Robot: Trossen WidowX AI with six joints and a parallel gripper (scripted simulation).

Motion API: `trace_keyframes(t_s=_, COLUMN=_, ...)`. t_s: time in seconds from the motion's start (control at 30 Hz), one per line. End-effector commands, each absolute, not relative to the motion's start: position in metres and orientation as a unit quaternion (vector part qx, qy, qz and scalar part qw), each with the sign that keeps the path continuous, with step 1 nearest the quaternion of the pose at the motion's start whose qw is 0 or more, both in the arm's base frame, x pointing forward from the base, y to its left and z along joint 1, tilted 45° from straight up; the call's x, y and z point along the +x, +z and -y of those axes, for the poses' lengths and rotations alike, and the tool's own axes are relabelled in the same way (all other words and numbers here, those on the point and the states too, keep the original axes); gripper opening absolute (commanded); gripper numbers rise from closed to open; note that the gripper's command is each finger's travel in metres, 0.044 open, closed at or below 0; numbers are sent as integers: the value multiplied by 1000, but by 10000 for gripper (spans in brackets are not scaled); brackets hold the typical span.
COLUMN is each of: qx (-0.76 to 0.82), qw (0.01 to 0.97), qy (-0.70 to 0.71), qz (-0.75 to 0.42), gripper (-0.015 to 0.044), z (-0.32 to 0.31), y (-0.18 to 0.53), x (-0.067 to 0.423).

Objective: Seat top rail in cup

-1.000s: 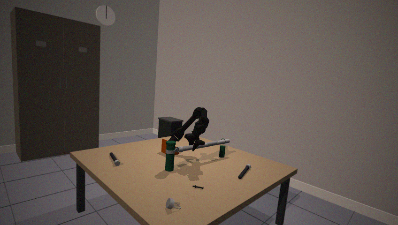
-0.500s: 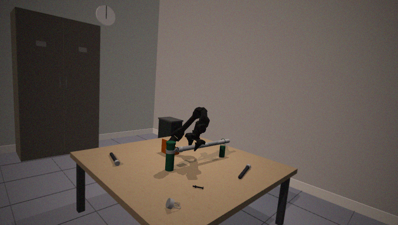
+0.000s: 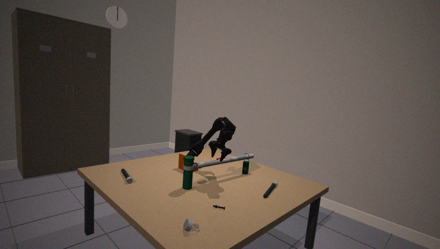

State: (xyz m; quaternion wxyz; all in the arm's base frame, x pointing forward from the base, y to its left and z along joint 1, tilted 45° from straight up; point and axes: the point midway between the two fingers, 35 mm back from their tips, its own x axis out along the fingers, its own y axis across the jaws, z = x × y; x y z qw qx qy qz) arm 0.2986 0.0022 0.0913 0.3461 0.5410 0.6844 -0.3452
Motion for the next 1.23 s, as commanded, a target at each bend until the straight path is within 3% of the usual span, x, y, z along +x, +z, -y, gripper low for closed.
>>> trace_keyframes(t_s=0.0, qx=542, qw=350, qy=-345, qz=-682, gripper=440, z=12, y=114, x=302)
trace_keyframes(t_s=1.2, qx=542, qw=350, qy=-345, qz=-682, gripper=440, z=18, y=124, x=302)
